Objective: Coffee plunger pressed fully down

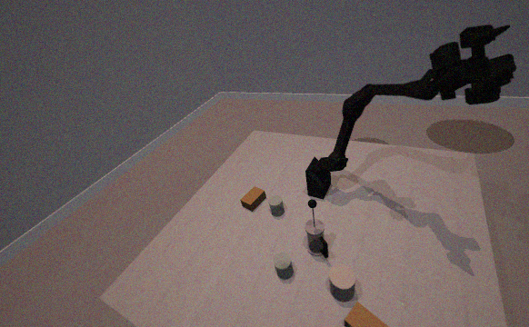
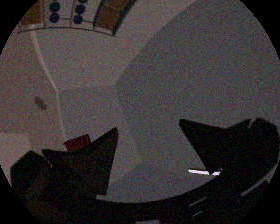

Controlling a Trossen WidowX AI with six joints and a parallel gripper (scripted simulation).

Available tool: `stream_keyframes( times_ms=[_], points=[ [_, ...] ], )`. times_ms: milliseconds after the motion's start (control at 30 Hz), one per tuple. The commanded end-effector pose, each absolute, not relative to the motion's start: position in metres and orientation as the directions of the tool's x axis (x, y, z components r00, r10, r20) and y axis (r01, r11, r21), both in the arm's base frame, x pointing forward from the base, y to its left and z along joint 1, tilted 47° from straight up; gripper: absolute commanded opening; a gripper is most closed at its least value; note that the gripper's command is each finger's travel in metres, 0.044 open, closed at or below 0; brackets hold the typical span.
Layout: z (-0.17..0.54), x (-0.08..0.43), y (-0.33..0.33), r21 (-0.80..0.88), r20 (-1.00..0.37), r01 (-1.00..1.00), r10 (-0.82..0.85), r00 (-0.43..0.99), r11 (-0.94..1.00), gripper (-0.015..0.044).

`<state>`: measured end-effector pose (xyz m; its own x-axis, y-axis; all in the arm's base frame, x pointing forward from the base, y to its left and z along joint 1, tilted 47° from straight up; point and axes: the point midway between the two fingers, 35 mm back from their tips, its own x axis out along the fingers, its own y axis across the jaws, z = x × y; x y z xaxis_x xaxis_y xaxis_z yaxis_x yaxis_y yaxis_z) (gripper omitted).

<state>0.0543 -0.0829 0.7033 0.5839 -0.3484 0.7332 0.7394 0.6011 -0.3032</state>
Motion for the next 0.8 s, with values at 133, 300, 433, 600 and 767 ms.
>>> stream_keyframes(
  times_ms=[133, 300, 433, 600, 767],
  points=[
    [0.677, 0.139, -0.005, -0.561, 0.714, 0.681, -0.142, 0.686, 0.472, 0.044],
    [0.643, 0.195, 0.011, -0.701, 0.619, 0.594, -0.077, 0.782, 0.395, 0.044],
    [0.625, 0.219, 0.014, -0.756, 0.561, 0.533, -0.044, 0.827, 0.379, 0.044],
    [0.57, 0.275, 0.009, -0.862, 0.38, 0.349, 0.014, 0.925, 0.367, 0.044],
    [0.509, 0.315, -0.008, -0.902, 0.172, 0.134, 0.056, 0.984, 0.411, 0.044]
  ],
)
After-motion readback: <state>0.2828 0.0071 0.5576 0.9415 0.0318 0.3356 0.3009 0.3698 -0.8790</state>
